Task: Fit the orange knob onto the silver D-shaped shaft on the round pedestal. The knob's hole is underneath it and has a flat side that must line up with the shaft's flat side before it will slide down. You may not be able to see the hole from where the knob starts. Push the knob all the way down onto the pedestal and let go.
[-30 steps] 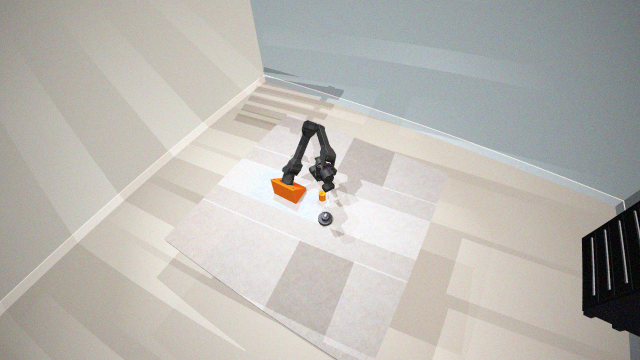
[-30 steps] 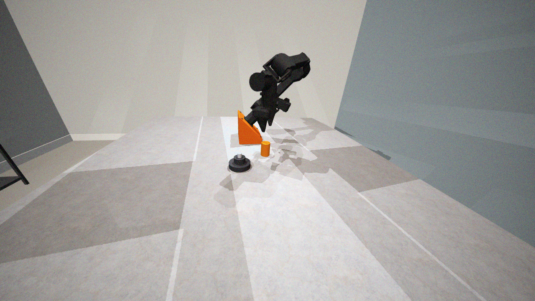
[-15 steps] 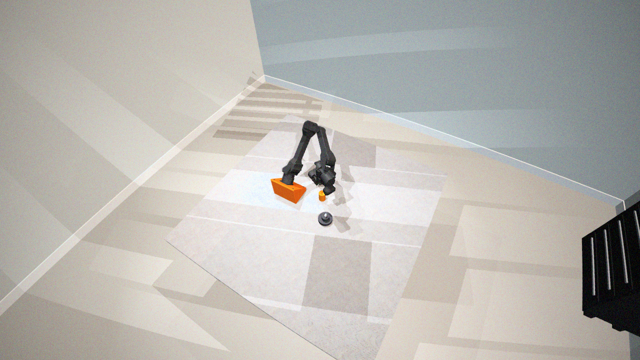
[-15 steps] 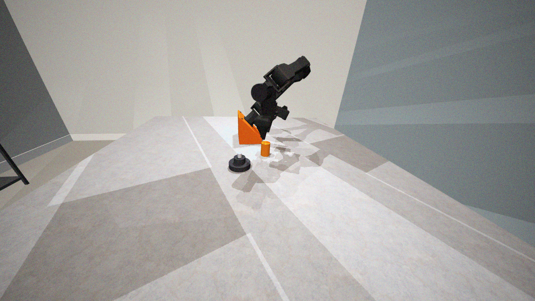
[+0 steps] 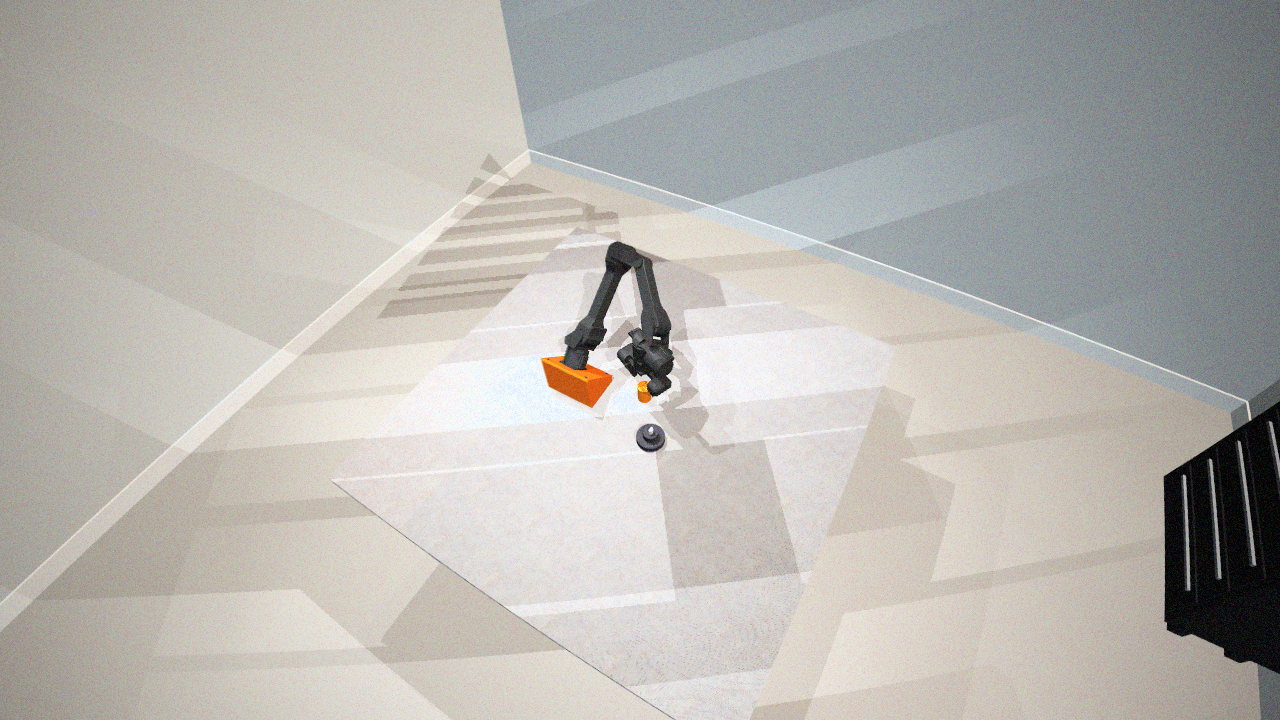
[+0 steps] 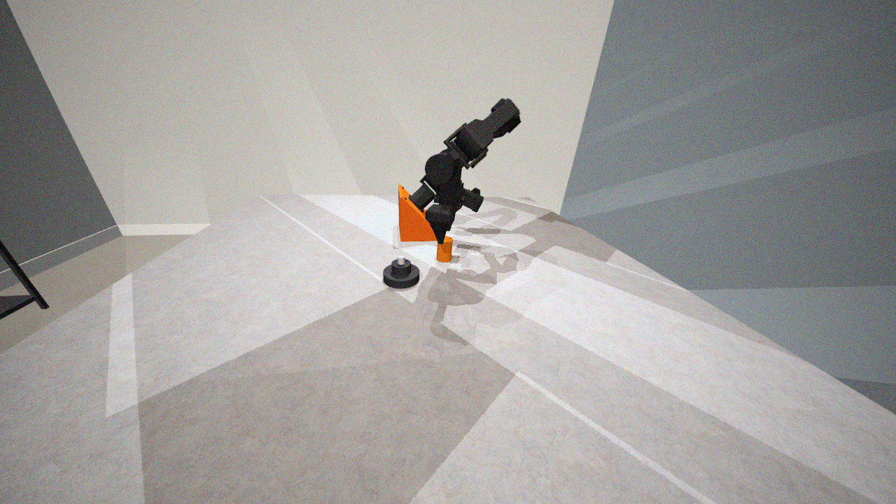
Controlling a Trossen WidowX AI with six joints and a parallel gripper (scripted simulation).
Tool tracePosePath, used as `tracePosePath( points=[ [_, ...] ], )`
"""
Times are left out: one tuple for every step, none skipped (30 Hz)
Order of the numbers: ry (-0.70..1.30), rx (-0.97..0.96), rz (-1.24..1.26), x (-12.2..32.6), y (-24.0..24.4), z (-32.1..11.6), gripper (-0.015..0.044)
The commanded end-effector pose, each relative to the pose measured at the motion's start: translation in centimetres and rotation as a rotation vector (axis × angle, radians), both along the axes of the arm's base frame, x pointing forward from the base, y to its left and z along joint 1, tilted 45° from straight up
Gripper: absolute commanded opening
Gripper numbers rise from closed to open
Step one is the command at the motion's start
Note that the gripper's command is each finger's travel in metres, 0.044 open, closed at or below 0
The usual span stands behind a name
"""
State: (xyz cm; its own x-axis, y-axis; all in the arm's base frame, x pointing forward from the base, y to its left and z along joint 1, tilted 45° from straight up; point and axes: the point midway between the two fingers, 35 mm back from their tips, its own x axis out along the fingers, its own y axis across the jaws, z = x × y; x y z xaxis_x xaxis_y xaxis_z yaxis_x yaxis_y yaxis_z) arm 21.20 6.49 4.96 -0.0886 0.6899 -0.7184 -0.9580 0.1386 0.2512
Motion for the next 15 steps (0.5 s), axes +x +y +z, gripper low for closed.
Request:
tracePosePath(
  points=[
    [0.009,0.004,-0.001,-0.2,0.6,-0.6,0.044],
    [0.009,0.004,-0.001,-0.2,0.7,-0.7,0.044],
    [0.009,0.003,-0.001,-0.2,0.8,-0.8,0.044],
    [0.009,0.003,-0.001,-0.2,0.9,-1.0,0.044],
    [0.008,0.003,-0.001,-0.2,1.0,-1.1,0.044],
    [0.008,0.003,-0.001,-0.2,1.2,-1.2,0.044],
    [0.008,0.003,-0.001,-0.2,1.3,-1.3,0.044],
    [0.008,0.003,-0.001,-0.2,1.4,-1.4,0.044],
    [0.008,0.003,-0.001,-0.2,1.5,-1.5,0.044],
    [0.008,0.003,-0.001,-0.2,1.6,-1.7,0.044],
    [0.008,0.003,-0.001,-0.2,1.7,-1.8,0.044],
    [0.008,0.003,-0.001,-0.3,1.8,-1.9,0.044],
    [0.008,0.003,-0.001,-0.3,2.0,-2.0,0.044],
    [0.008,0.003,-0.001,-0.3,2.1,-2.1,0.044],
    [0.008,0.004,-0.001,-0.3,2.2,-2.2,0.044]
  ],
)
